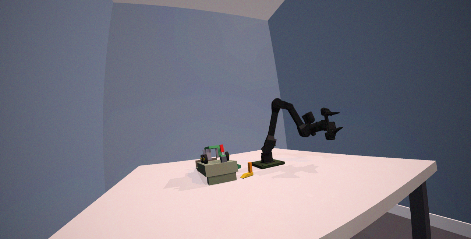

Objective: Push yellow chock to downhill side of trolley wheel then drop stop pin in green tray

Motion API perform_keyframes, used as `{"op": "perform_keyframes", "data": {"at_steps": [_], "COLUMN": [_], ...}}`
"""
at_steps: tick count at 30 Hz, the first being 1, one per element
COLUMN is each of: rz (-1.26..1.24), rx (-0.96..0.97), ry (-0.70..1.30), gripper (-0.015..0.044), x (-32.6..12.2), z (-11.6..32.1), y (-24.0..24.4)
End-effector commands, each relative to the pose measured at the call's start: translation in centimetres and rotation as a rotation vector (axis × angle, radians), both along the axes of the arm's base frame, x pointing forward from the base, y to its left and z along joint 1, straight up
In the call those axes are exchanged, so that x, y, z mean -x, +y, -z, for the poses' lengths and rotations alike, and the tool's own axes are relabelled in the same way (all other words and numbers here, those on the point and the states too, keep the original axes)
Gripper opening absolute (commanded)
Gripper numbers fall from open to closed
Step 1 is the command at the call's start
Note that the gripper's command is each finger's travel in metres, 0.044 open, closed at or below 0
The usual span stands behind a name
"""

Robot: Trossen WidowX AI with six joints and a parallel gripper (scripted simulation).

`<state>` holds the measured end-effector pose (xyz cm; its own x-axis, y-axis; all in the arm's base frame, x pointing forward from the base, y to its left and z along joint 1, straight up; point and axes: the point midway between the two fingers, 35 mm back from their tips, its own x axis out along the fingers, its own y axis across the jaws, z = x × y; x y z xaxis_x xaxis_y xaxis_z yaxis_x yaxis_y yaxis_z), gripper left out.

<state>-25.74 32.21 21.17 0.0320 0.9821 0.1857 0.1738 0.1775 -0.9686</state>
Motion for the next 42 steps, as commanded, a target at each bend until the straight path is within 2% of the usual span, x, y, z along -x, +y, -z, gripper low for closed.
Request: {"op": "perform_keyframes", "data": {"at_steps": [1, 8, 17, 26, 34, 42], "rz": [-0.004, -0.004, 0.083, 0.218, 0.394, 0.616], "rx": [0.001, 0.062, 0.145, 0.209, 0.225, 0.184], "ry": [-0.001, 0.135, 0.413, 0.728, 1.017, 1.302], "gripper": [0.0374, 0.019, 0.019, 0.019, 0.019, 0.019], "x": [0.0, -3.1, -9.8, -17.7, -25.6, -33.4], "z": [0.0, 0.8, 1.7, 2.8, 4.0, 5.3], "y": [0.1, 4.1, 8.9, 11.7, 11.9, 9.7]}}
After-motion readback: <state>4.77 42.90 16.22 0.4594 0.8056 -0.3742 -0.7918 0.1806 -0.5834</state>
